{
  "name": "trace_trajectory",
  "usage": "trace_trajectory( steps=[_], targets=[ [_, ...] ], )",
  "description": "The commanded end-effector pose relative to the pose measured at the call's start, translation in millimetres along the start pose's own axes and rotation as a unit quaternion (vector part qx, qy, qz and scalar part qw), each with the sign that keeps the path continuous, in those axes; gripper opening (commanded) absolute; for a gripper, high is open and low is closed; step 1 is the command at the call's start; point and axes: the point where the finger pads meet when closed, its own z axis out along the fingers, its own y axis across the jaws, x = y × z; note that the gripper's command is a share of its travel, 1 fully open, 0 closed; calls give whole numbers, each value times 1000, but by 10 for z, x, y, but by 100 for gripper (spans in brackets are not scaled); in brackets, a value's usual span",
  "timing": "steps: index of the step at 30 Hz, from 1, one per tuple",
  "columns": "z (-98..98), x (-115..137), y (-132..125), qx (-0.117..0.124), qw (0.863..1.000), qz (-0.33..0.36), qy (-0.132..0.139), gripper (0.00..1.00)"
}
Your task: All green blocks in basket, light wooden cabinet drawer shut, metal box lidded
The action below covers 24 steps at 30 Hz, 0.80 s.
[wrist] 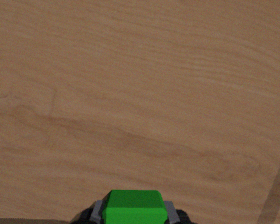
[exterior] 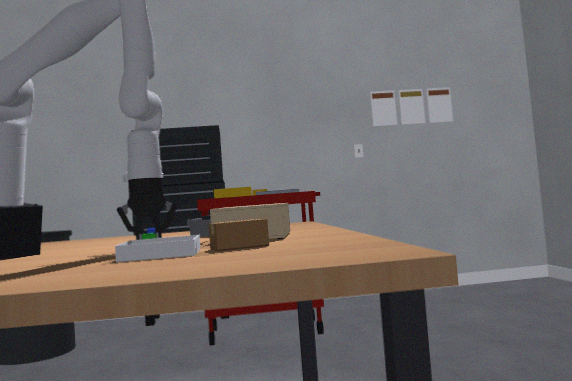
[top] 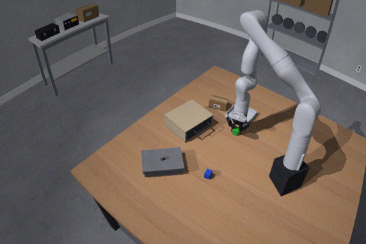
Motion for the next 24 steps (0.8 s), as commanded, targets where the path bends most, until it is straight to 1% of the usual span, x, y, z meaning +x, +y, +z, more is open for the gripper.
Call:
trace_trajectory(
  steps=[1, 24],
  targets=[
    [-2, -2, 4, 0, 1000, 0, 0, 10],
    [-28, -2, 4, 0, 1000, 0, 0, 10]
  ],
)
